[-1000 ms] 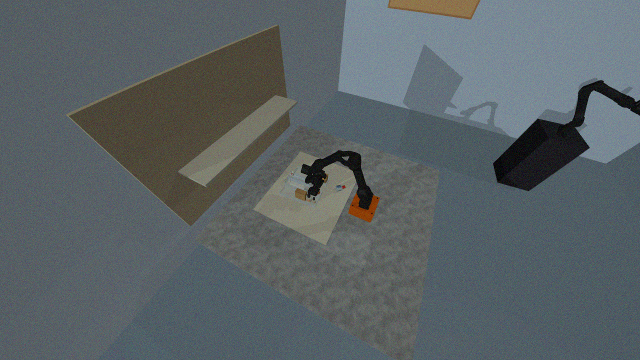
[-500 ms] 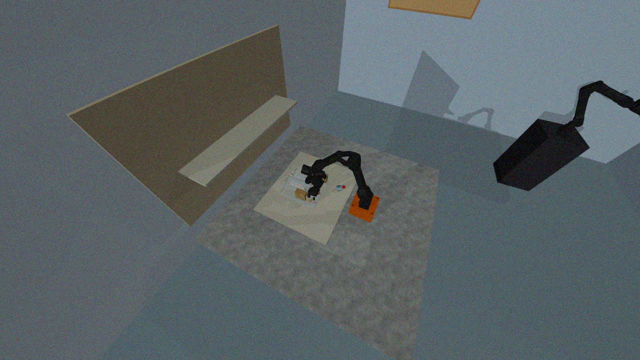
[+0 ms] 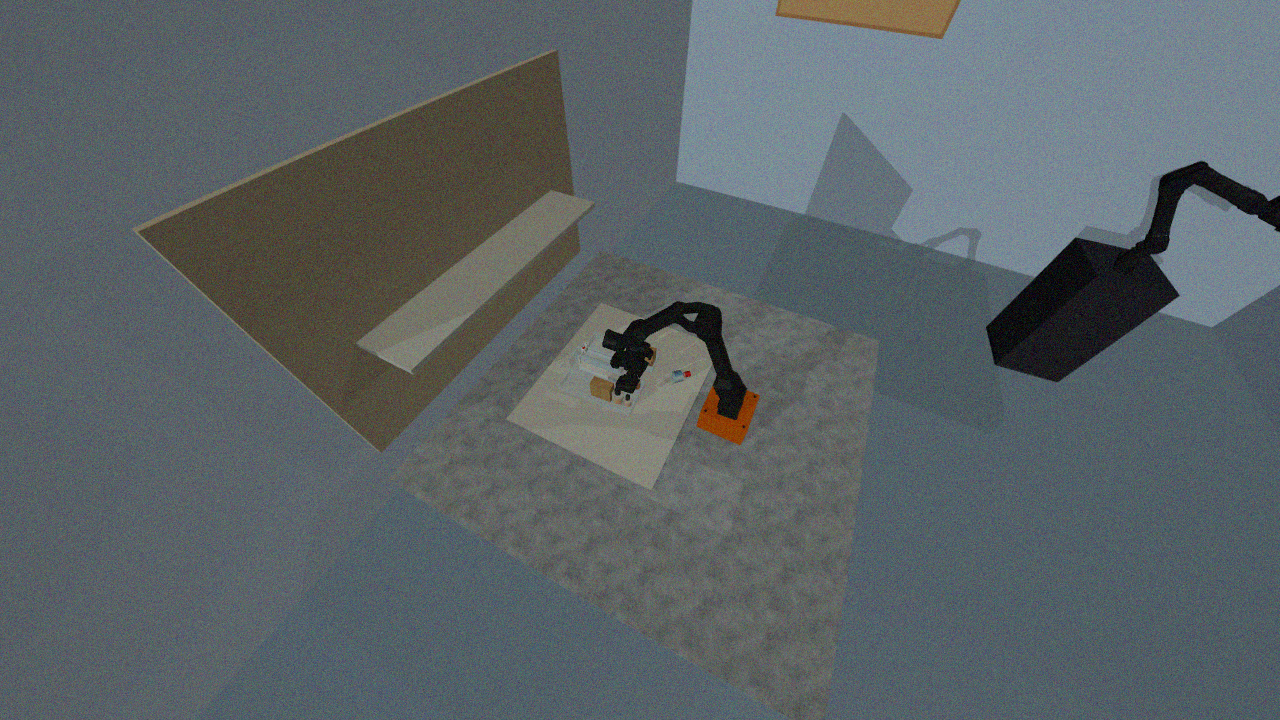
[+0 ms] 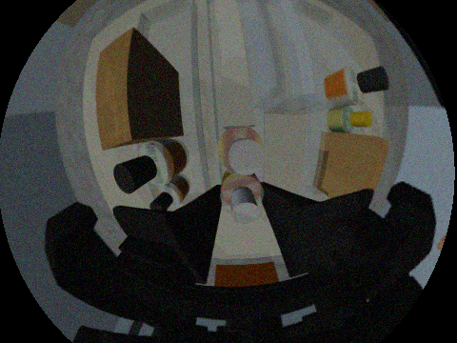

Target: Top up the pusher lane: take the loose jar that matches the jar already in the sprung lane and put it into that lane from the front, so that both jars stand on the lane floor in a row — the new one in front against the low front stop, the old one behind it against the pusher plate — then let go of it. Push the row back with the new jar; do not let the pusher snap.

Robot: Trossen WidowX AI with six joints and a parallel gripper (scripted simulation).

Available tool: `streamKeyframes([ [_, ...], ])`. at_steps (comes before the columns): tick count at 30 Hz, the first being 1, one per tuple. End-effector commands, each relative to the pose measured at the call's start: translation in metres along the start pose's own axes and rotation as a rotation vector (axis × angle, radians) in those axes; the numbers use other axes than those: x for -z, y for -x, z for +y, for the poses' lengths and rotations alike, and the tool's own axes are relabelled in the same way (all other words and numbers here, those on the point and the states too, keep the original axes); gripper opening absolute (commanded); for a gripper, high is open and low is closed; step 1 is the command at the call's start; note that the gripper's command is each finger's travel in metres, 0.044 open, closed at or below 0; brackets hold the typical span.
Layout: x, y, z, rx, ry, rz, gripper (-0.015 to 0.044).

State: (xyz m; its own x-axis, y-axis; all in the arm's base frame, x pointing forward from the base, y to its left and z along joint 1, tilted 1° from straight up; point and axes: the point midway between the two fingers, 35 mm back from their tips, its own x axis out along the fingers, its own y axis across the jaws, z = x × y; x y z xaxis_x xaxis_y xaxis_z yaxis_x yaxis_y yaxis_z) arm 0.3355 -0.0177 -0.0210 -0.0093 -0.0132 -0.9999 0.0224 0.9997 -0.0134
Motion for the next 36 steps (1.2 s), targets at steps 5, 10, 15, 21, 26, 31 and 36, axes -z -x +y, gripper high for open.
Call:
streamKeyframes([
  [5,-0.0025,0.0002,0.0005,-0.004,-0.003,-0.017,0.0000],
  [10,-0.0017,0.0002,0.0005,-0.004,-0.003,-0.017,0.0000],
  [15,-0.0008,0.0001,0.0005,-0.004,-0.003,-0.017,0.0000],
  [21,0.0002,0.0001,0.0005,-0.004,-0.003,-0.017,0.0000],
  [26,0.0010,0.0001,0.0005,-0.004,-0.003,-0.017,0.0000],
  [31,0.0019,0.0000,0.0005,-0.004,-0.003,-0.017,0.0000],
  [36,0.0027,0.0000,0.0005,-0.004,-0.003,-0.017,0.0000],
])
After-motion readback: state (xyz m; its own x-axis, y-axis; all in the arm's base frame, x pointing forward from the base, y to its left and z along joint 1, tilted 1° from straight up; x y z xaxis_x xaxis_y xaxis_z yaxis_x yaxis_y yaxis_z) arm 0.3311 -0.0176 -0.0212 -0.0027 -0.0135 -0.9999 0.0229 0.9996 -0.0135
